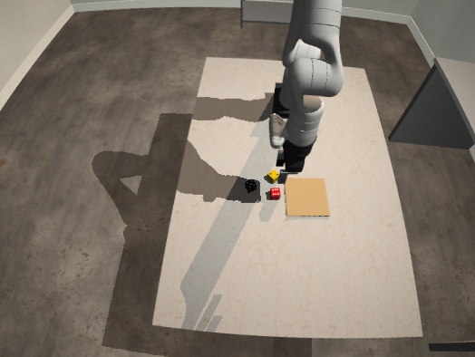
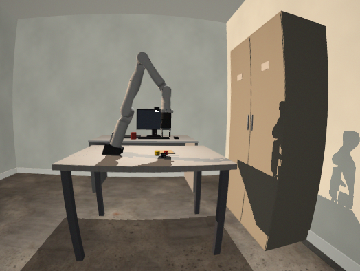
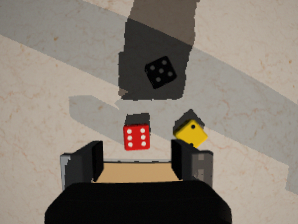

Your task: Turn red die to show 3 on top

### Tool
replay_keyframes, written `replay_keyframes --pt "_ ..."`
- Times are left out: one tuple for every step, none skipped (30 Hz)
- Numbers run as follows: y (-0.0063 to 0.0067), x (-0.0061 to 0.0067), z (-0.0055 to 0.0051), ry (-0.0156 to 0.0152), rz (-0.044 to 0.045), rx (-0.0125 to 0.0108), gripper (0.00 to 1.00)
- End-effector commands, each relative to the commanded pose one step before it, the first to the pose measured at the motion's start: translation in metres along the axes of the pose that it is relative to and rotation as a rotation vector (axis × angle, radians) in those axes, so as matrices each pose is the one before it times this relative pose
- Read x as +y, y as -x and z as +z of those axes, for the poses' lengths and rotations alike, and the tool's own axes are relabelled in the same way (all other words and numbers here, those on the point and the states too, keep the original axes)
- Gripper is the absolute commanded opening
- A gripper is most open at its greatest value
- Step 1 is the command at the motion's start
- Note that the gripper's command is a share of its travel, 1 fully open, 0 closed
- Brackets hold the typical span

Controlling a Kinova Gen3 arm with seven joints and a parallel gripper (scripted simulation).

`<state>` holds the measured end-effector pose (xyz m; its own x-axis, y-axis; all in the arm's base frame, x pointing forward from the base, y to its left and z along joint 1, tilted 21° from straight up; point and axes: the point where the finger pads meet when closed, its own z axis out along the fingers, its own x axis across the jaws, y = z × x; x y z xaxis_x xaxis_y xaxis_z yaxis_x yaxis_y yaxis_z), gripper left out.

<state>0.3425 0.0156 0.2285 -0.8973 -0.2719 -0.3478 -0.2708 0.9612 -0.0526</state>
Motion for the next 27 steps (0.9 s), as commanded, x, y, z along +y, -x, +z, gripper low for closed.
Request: replay_keyframes --pt "-0.00016 -0.00064 0.00008 -0.00039 0.01705 -0.00062 1.00" --pt "-0.00021 -0.00012 0.00015 0.00008 0.00937 0.00002 1.00" --pt "-0.00022 -0.00013 0.00016 0.00009 0.01015 0.00003 1.00" --pt "-0.00024 -0.00014 0.00017 0.00009 0.01094 0.00003 1.00" --pt "-0.00025 -0.00016 0.00019 0.00010 0.01174 0.00003 1.00" --pt "-0.00027 -0.00017 0.00020 0.00010 0.01255 0.00003 1.00" --pt "-0.00029 -0.00018 0.00021 0.00011 0.01337 0.00004 1.00" --pt "0.00000 0.00000 0.00000 0.00000 0.00000 0.00000 1.00" --pt "0.00000 0.00000 0.00000 0.00000 0.00000 0.00000 1.00" --pt "-0.00030 -0.00019 0.00022 0.00012 0.01421 0.00004 1.00" --pt "-0.00032 -0.00020 0.00024 0.00012 0.01504 0.00004 1.00" --pt "-0.00033 -0.00021 0.00025 0.00013 0.01589 0.00005 1.00" --pt "-0.00035 -0.00022 0.00026 0.00013 0.01673 0.00005 1.00" --pt "-0.00036 -0.00023 0.00028 0.00013 0.01758 0.00006 1.00" --pt "-0.00037 -0.00024 0.00029 0.00014 0.01843 0.00006 1.00" --pt "-0.00038 -0.00025 0.00030 0.00014 0.01928 0.00006 1.00" --pt "-0.00040 -0.00026 0.00032 0.00014 0.02012 0.00007 1.00" --pt "-0.00041 -0.00027 0.00033 0.00015 0.02097 0.00007 1.00" --pt "-0.00042 -0.00028 0.00034 0.00015 0.02181 0.00008 1.00" --pt "-0.00043 -0.00029 0.00035 0.00015 0.02264 0.00008 1.00" --pt "-0.00044 -0.00029 0.00037 0.00015 0.02346 0.00009 1.00" --pt "-0.00045 -0.00030 0.00038 0.00015 0.02428 0.00009 1.00" --pt "-0.00045 -0.00031 0.00039 0.00015 0.02508 0.00009 1.00" --pt "-0.00046 -0.00032 0.00040 0.00015 0.02588 0.00010 1.00" --pt "0.00000 0.00000 0.00000 0.00000 0.00000 0.00000 1.00" --pt "0.00000 0.00000 0.00000 0.00000 0.00000 0.00000 1.00" --pt "-0.00046 -0.00032 0.00042 0.00015 0.02666 0.00010 1.00"
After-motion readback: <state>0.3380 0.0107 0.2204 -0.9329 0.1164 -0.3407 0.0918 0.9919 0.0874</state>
